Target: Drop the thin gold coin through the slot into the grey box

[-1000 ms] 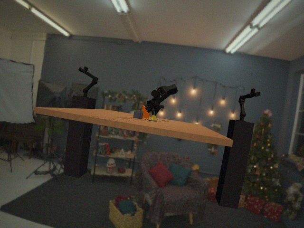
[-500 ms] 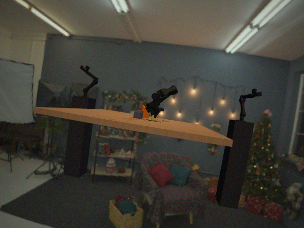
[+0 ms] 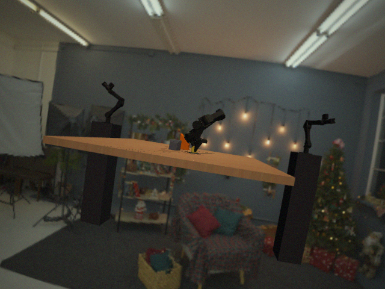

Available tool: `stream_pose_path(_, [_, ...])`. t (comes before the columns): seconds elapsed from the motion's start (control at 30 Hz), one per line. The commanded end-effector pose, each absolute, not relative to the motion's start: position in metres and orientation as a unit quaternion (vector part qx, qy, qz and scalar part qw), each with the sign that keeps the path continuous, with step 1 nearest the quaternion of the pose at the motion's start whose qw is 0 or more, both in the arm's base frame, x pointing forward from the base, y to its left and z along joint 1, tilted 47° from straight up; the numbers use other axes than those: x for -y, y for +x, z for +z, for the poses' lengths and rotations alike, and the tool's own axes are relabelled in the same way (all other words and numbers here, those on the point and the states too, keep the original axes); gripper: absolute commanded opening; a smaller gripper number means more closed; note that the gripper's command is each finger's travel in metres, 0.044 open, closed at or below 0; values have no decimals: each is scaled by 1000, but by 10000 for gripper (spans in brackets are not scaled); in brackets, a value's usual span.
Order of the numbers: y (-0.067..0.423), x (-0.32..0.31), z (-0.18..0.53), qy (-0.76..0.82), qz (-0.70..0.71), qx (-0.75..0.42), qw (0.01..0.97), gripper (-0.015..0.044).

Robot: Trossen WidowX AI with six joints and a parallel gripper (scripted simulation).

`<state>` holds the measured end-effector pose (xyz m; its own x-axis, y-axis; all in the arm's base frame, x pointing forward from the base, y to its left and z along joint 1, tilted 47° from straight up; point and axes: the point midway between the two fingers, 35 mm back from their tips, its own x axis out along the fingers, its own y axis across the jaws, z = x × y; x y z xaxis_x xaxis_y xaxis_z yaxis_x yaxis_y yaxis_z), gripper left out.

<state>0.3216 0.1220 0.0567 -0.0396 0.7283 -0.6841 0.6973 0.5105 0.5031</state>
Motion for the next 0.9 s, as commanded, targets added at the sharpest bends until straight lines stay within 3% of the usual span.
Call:
stream_pose_path(0.0, [321, -123, 56, 496, 14, -722, 482, 23])
stream_pose_path(0.13, [321, -123, 56, 496, 14, -722, 482, 0])
stream_pose_path(0.87, [328, -98, 74, 491, 21, -714, 498, 0])
